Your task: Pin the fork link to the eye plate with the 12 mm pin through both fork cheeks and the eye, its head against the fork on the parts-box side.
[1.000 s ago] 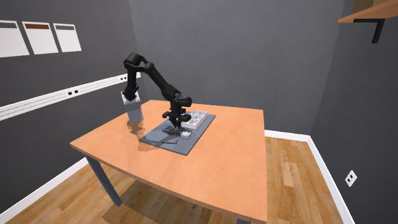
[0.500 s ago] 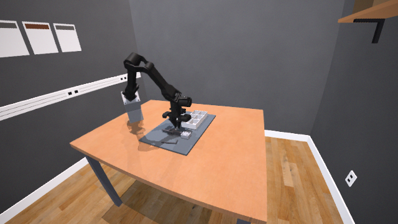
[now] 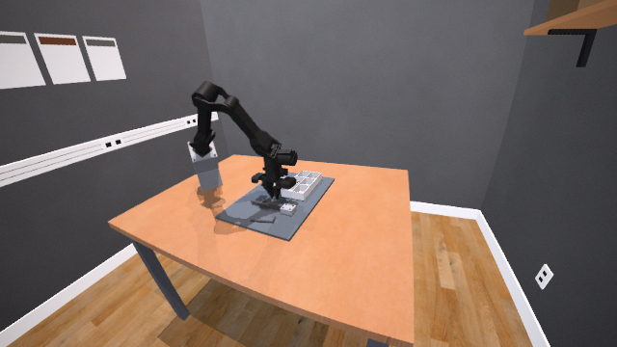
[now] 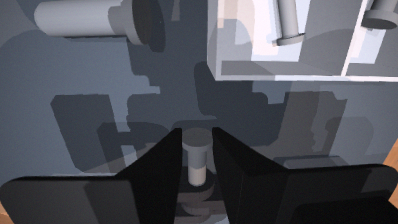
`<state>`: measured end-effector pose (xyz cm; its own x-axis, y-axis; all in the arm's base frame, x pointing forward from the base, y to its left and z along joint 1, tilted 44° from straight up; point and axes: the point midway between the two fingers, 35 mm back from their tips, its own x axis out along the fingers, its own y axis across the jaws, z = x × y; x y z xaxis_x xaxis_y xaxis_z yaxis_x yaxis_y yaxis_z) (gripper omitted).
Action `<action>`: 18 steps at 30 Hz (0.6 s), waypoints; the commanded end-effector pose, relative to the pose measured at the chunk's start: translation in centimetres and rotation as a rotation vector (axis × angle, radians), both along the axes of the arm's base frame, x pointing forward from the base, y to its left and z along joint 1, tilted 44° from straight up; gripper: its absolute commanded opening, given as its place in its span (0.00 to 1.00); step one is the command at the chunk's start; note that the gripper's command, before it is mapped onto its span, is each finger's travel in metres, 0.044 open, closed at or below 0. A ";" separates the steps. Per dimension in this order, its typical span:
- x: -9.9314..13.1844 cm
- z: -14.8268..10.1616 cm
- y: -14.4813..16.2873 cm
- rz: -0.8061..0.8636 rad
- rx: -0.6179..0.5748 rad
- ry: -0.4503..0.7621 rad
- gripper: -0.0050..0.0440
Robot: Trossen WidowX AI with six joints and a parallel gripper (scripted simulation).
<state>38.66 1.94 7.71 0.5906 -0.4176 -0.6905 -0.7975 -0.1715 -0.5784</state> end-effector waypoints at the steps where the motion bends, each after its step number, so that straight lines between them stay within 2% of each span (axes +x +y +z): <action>1: 0.0 1.2 -1.1 -0.026 -0.016 -0.031 0.00; 18: 0.0 1.3 -1.3 -0.026 -0.016 -0.032 0.00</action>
<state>38.65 1.91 7.71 0.5921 -0.4138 -0.6915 -0.7975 -0.1777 -0.5766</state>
